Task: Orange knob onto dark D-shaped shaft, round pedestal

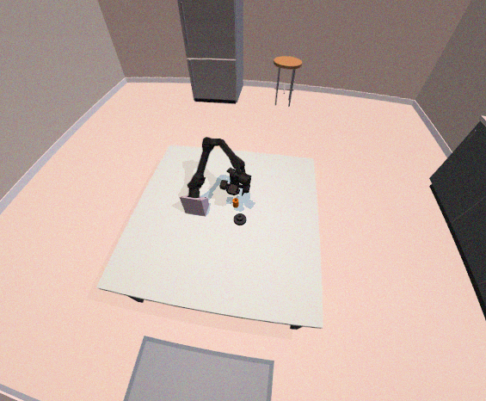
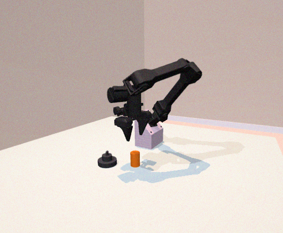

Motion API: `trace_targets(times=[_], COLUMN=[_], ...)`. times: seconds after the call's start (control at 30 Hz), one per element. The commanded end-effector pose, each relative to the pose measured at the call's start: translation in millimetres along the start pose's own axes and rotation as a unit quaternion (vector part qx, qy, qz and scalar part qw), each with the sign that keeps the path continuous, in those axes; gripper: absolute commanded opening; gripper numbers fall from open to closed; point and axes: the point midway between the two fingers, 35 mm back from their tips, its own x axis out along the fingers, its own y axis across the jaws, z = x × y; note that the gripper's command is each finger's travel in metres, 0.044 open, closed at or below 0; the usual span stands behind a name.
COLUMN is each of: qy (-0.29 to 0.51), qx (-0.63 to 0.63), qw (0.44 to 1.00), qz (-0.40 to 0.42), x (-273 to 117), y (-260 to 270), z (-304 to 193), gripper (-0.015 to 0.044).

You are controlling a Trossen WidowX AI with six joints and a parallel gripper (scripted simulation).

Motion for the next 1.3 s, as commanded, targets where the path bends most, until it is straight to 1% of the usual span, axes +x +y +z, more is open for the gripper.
trace_targets(times=[0.0, 0.13, 0.27, 0.4, 0.97, 1.0, 1.1, 1.27], qy=[-0.002, -0.001, -0.001, -0.001, -0.001, -0.001, 0.0, 0.0], qx=[-0.261, -0.446, -0.614, -0.701, -0.707, -0.707, -0.707, -0.707], qw=[0.965, 0.895, 0.789, 0.713, 0.708, 0.708, 0.707, 0.707], qz=[-0.002, -0.002, -0.002, -0.002, -0.002, -0.002, -0.002, -0.002], x=[0, 0, 1, 1, 1, 4, 32, 36], y=[0, 0, 0, 0, 0, 0, 0, -1], z=[0, 0, 0, 0, 0, 0, 0, 0], gripper=[0.044, 0.044, 0.044, 0.044, 0.044, 0.044, 0.044, 0.044])
